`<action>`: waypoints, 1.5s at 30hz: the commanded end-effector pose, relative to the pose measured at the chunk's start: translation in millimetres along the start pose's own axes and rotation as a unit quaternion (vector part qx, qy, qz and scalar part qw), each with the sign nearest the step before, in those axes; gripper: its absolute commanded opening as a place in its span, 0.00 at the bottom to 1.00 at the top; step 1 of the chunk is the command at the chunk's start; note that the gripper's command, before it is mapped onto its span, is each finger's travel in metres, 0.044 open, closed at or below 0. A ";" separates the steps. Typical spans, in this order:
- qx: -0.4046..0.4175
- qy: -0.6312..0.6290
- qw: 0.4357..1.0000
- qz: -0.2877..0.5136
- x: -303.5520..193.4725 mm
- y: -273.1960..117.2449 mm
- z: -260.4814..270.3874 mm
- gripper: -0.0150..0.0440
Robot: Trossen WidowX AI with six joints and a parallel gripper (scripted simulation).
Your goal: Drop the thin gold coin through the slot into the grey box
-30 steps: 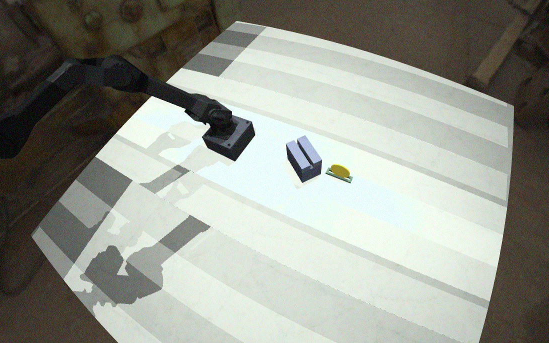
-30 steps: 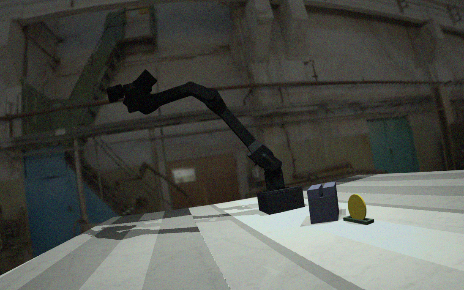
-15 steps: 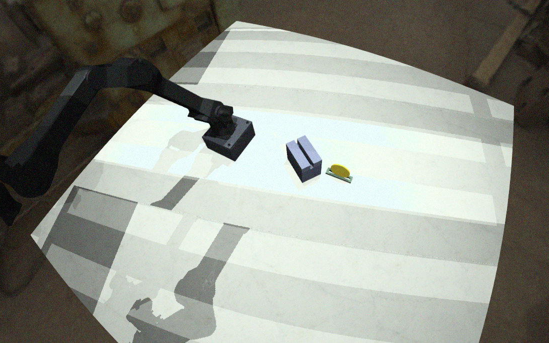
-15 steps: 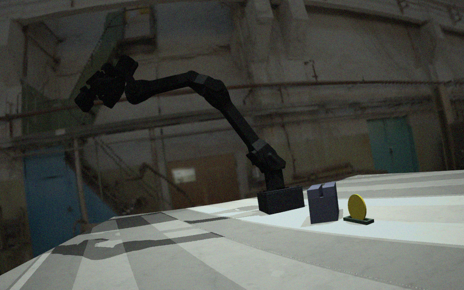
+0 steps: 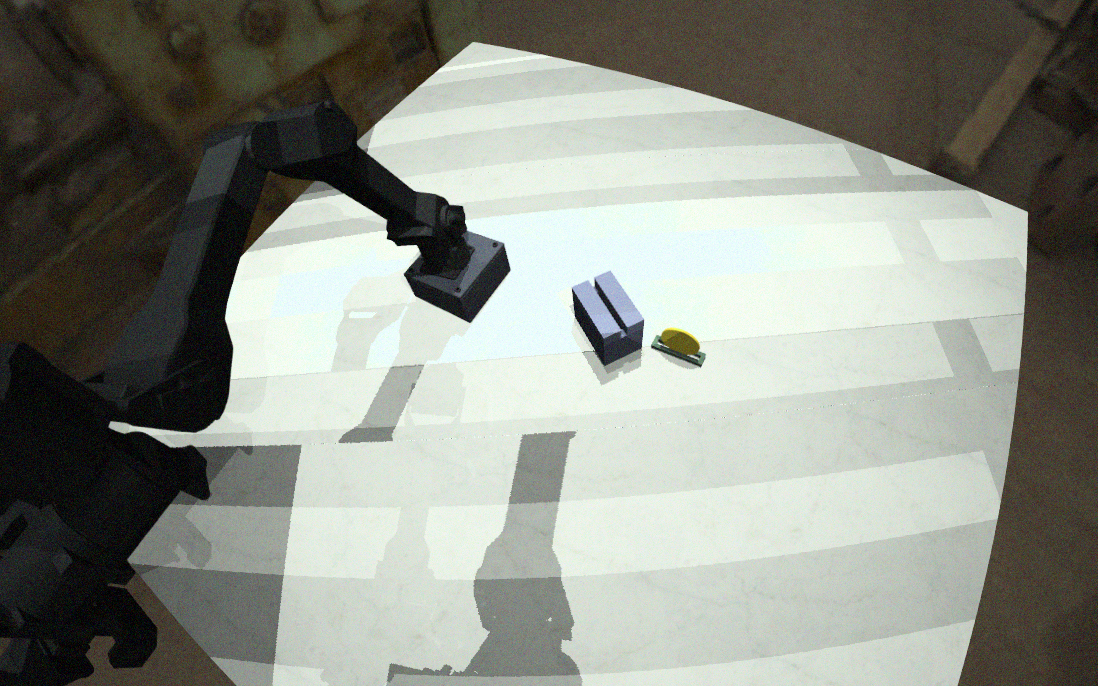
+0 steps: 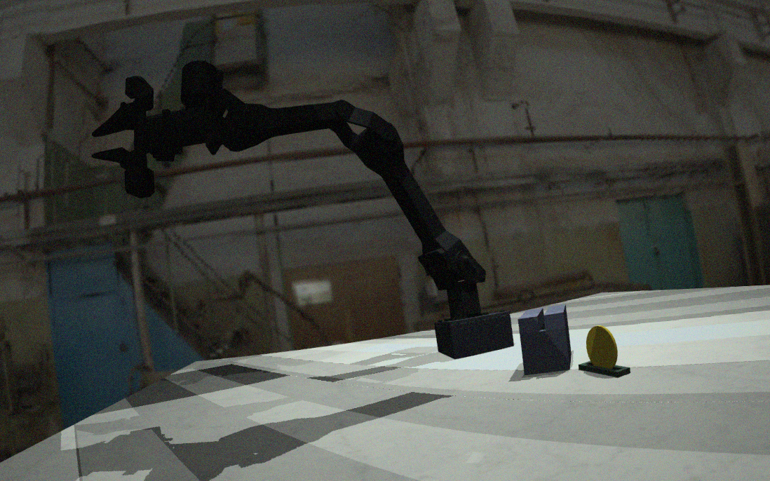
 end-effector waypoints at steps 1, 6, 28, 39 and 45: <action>-0.048 -0.090 0.991 0.084 -62.0 -30.2 -22.9 0.53; -0.088 -0.186 0.963 0.175 -121.2 -70.6 -49.6 0.53; -0.108 -0.567 0.594 0.560 -258.5 -345.5 -165.7 0.53; -0.034 -0.678 0.254 0.689 -227.8 -504.3 -211.3 0.53; 0.016 -0.691 0.046 0.722 -188.1 -584.6 -225.2 0.53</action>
Point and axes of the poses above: the point midway between the two fingers, 35 mm back from their tips, its own y axis out along the fingers, its own z axis across the jaws, x = y × z, the point moved 2 cm from there along -y, back along the fingers, and after that the axes turned 2 degrees about y, right-handed, at the moved point
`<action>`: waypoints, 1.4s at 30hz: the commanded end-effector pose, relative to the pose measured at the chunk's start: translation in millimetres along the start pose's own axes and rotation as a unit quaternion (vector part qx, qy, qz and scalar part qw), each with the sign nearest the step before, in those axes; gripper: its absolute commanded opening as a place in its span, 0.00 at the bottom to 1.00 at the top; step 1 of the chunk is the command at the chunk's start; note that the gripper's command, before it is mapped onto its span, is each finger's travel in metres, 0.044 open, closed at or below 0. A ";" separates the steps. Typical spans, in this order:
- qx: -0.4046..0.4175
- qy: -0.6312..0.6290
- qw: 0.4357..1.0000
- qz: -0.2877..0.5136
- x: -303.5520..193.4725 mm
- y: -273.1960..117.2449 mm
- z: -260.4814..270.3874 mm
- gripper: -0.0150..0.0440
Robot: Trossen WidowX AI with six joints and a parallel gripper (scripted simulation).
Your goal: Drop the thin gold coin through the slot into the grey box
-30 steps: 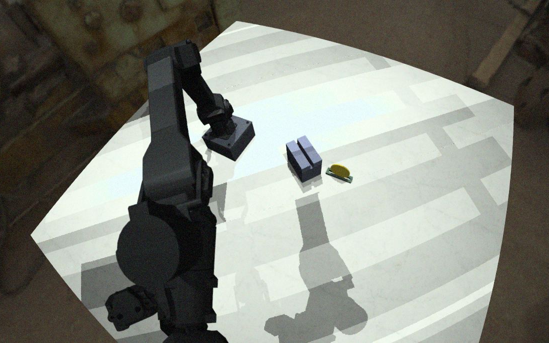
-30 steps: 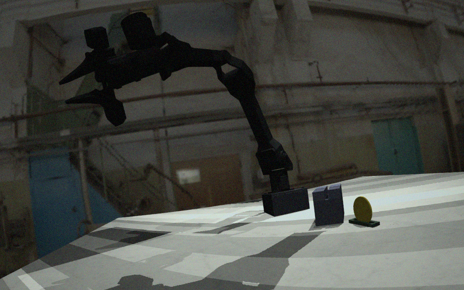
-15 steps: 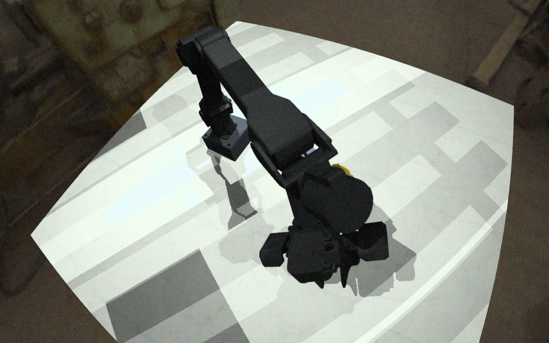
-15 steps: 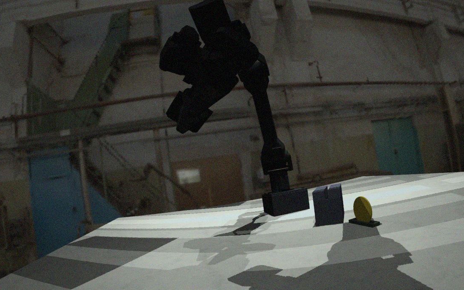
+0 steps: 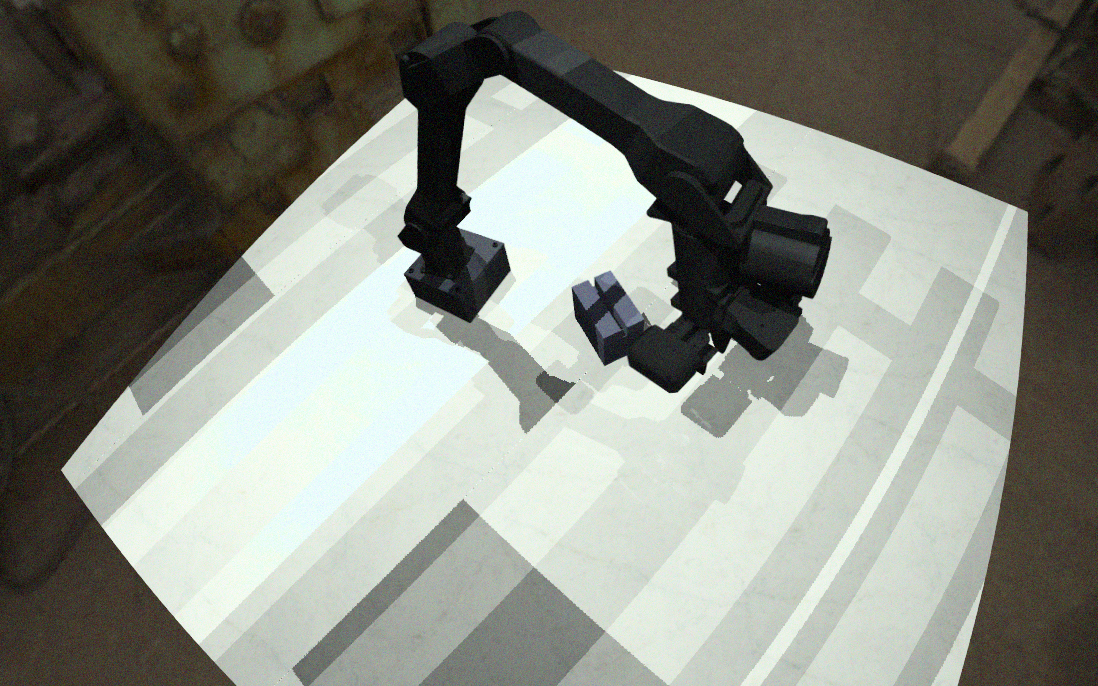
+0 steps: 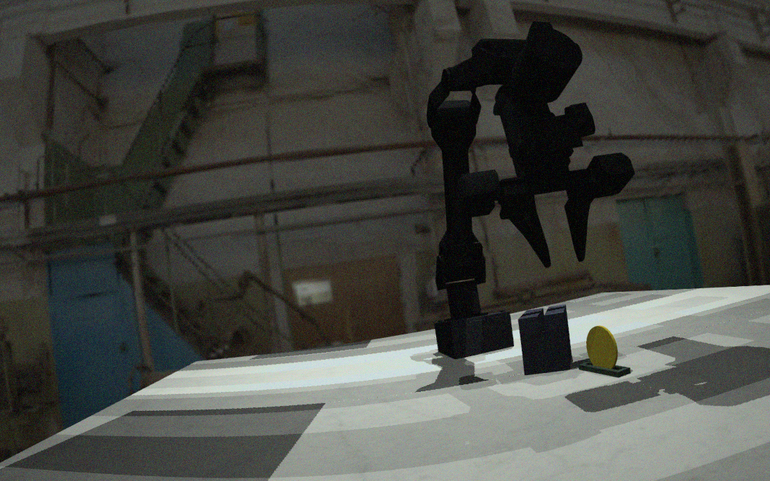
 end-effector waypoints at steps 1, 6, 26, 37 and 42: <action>0.015 -0.137 0.986 0.093 -51.5 2.2 45.5 0.53; 0.018 -0.160 0.981 0.108 -61.6 1.3 52.2 0.53; 0.018 -0.160 0.981 0.108 -73.1 45.2 52.0 0.53; 0.018 -0.160 0.981 0.108 -75.8 56.9 52.1 0.53; 0.018 -0.160 0.981 0.108 -77.3 64.9 52.3 0.53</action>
Point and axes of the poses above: the point midway between the two fingers, 35 mm back from their tips, its own y axis out along the fingers, its own z axis across the jaws, x = y × z, the point moved 2 cm from there along -y, back along the fingers, and after that the axes turned 2 degrees about y, right-handed, at the moved point
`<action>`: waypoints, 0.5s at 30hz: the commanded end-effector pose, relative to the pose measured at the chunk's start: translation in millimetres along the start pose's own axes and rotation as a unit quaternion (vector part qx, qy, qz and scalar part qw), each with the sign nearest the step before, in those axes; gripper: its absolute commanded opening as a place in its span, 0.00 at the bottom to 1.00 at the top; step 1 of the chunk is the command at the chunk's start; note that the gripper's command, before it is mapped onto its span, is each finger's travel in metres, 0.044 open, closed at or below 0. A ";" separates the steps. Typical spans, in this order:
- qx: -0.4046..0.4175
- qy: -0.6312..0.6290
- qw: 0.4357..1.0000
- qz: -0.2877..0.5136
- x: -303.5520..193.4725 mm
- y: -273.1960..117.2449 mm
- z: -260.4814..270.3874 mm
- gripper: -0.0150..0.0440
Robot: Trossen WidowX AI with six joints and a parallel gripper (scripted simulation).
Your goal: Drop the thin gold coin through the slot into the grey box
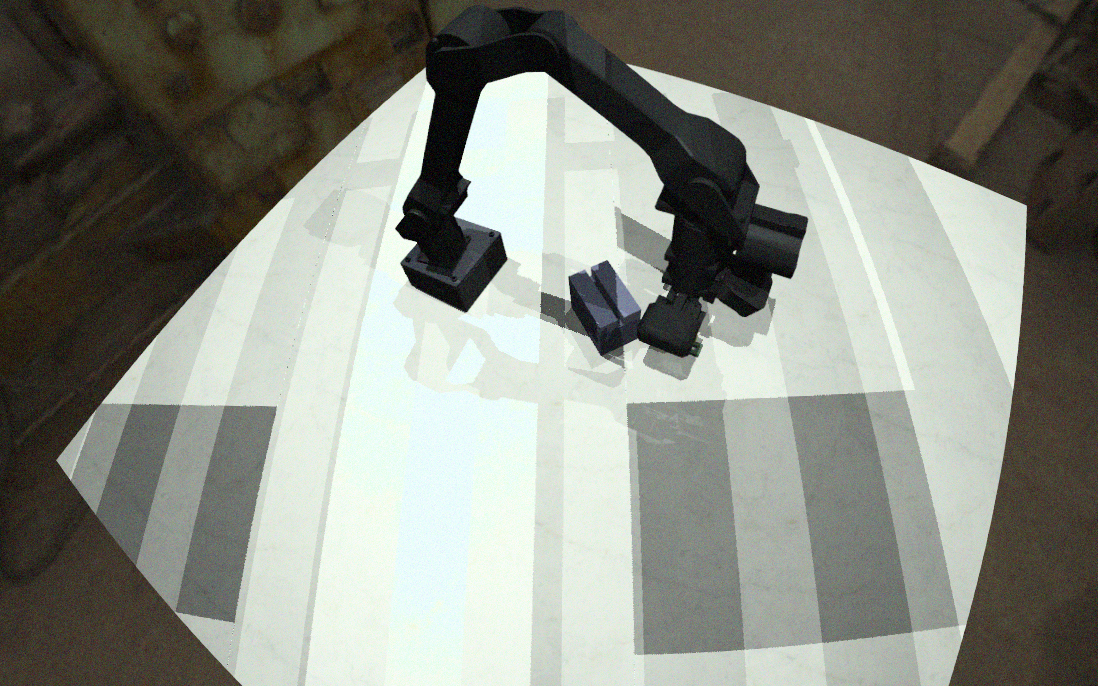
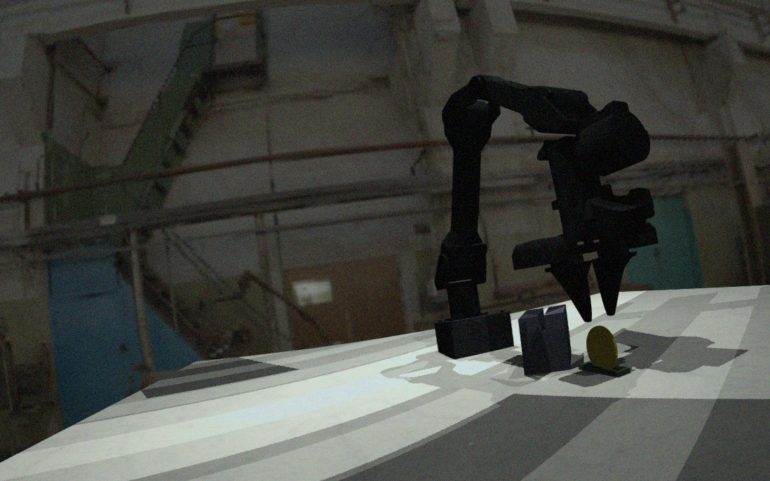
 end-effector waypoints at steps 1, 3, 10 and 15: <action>0.002 -0.002 1.000 0.004 -1.9 10.2 0.6 0.53; 0.002 -0.002 1.000 0.004 -1.9 13.6 0.6 0.53; 0.002 -0.002 1.000 0.004 -2.0 25.1 0.7 0.53; 0.002 -0.002 1.000 0.005 -2.5 33.0 0.8 0.53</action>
Point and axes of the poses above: the point midway between the two fingers, 35 mm back from their tips, its own y axis out along the fingers, its own z axis across the jaws, x = y × z, the point moved 2 cm from there along -y, back along the fingers, and after that the axes turned 2 degrees about y, right-handed, at the moved point
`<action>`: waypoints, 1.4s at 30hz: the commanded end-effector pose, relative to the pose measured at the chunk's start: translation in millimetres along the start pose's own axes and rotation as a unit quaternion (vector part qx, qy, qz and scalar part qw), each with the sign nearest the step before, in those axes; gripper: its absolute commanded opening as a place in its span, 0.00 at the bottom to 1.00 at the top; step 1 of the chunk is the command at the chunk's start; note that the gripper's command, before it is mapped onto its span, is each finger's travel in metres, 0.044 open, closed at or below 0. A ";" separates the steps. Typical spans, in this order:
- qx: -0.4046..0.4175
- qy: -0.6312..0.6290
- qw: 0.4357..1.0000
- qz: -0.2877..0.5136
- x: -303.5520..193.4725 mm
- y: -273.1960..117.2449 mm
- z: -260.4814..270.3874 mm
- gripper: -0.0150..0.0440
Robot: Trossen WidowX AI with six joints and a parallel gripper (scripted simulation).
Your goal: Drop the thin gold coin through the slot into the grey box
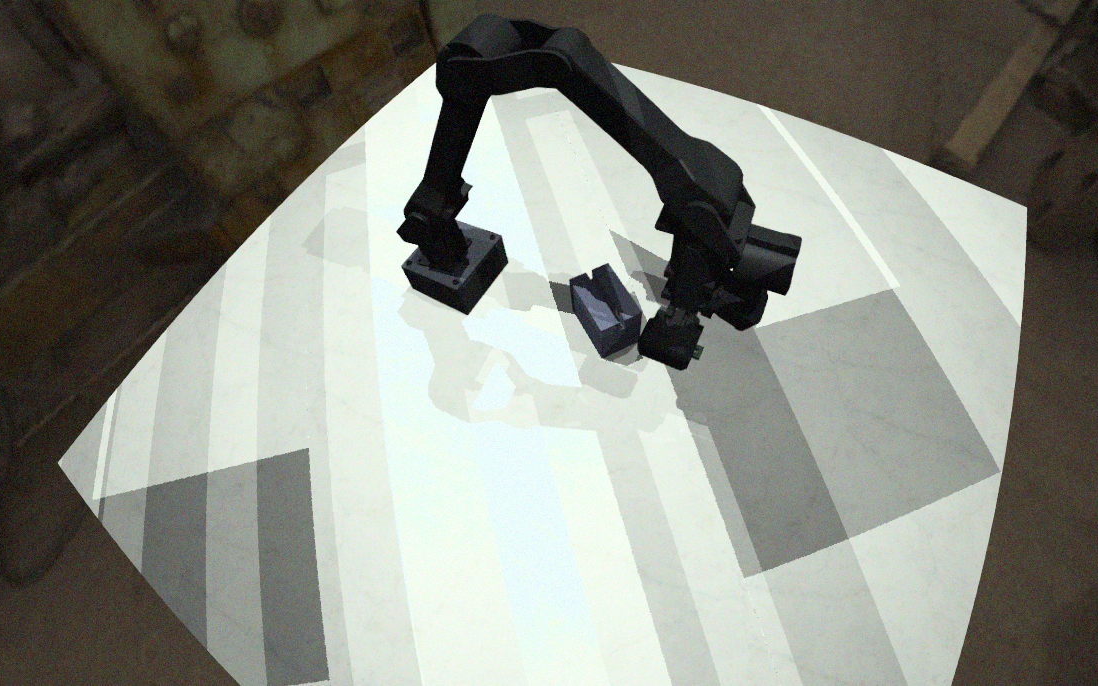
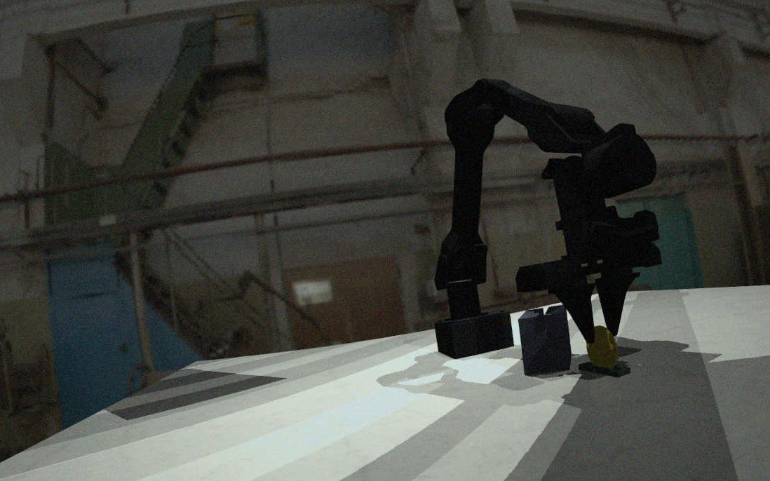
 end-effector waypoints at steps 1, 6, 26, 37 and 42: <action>0.002 -0.001 1.000 0.004 -2.5 9.8 0.6 0.53; 0.002 -0.001 1.000 0.004 -3.0 17.6 0.6 0.53; 0.002 0.000 1.000 0.004 -4.2 30.5 0.4 0.25; 0.002 0.000 1.000 0.004 -3.6 26.8 0.5 0.25; 0.002 0.000 1.000 0.004 -2.0 14.3 0.6 0.25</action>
Point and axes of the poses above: the point midway between the two fingers, 35 mm back from their tips, its own y axis out along the fingers, its own z axis across the jaws, x = y × z, the point moved 2 cm from there along -y, back along the fingers, and after that the axes turned 2 degrees about y, right-handed, at the moved point
